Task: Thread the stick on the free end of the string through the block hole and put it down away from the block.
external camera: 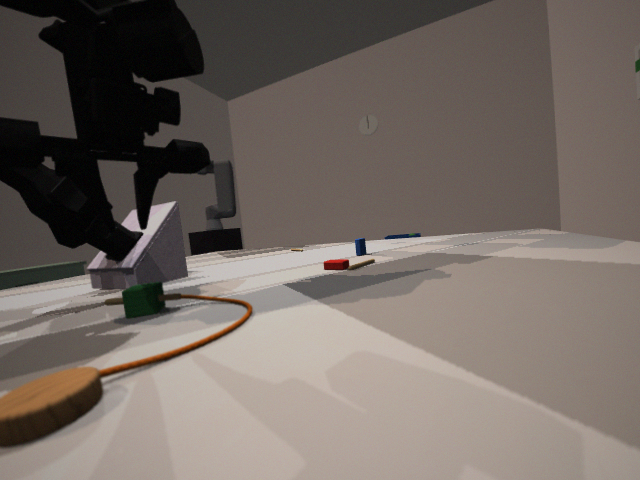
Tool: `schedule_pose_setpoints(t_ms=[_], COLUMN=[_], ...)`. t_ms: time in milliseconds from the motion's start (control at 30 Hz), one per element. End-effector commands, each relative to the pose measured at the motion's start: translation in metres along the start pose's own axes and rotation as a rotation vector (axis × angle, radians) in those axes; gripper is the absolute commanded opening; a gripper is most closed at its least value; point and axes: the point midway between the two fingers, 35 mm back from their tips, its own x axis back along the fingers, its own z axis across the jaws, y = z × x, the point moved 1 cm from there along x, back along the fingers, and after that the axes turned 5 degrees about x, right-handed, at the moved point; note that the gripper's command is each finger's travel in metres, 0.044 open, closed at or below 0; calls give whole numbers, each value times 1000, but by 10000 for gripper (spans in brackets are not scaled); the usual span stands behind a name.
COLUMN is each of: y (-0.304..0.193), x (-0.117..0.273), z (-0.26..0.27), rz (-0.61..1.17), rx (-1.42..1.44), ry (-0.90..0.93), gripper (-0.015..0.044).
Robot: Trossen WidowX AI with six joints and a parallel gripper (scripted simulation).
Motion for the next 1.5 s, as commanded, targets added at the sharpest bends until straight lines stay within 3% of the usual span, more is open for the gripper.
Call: schedule_pose_setpoints(t_ms=[0,200,967,1467], y=[-14,-16,-16,-14], x=[-4,-4,-5,-28], z=[-14,-16,-16,-14], rz=[26,30,30,27], rx=[853,1083,1083,1084], ry=[-17,-15,-15,-8], gripper=[122,122,122,122])
